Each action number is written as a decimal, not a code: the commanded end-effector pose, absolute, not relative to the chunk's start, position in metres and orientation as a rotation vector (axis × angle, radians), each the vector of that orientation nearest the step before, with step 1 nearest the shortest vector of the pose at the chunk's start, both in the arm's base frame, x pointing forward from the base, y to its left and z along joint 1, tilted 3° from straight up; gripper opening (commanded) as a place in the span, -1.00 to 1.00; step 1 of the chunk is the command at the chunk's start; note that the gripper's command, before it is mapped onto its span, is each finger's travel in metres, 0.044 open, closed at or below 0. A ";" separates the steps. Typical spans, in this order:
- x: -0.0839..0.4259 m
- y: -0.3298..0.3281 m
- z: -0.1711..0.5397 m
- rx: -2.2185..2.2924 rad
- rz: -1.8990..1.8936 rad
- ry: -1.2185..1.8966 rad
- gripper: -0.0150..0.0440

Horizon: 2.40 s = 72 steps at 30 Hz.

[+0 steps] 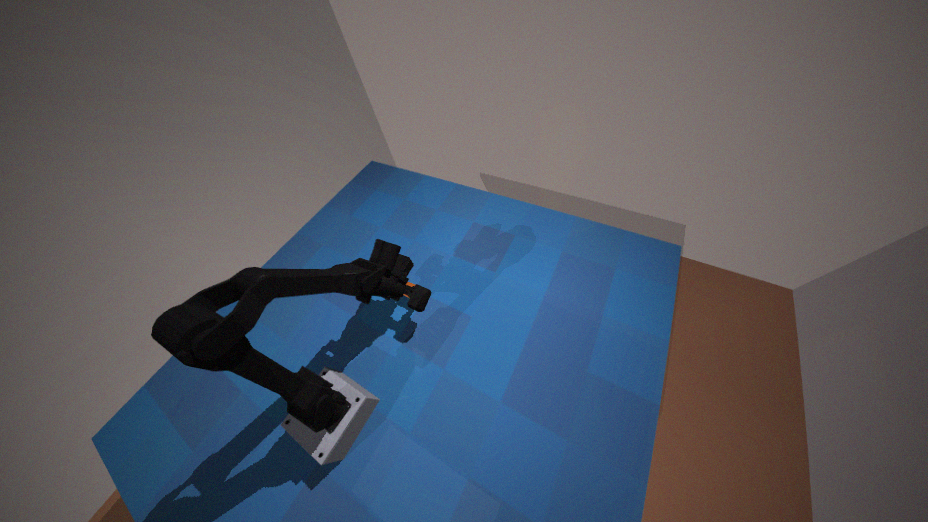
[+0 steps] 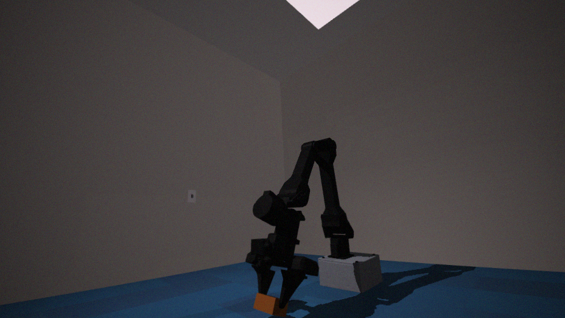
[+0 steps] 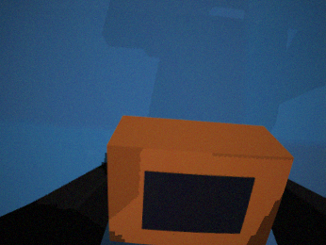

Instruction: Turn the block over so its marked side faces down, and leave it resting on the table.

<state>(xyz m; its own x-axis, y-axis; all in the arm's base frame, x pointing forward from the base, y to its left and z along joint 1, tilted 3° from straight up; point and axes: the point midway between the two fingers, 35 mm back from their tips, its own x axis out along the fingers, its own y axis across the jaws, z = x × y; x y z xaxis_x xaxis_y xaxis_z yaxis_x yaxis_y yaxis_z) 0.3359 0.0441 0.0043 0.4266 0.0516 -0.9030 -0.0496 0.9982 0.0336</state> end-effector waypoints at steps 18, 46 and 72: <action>0.336 0.044 -0.002 0.013 0.058 0.897 -0.49; 0.339 0.046 -0.029 0.026 0.052 0.549 -0.49; 0.326 0.044 -0.018 0.038 0.049 0.412 -0.49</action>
<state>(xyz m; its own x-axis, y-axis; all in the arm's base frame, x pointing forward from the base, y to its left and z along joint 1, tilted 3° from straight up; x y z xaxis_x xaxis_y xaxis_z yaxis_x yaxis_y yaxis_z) 0.3278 0.0444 -0.0182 0.9140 0.0590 -0.4015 -0.0439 0.9979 0.0468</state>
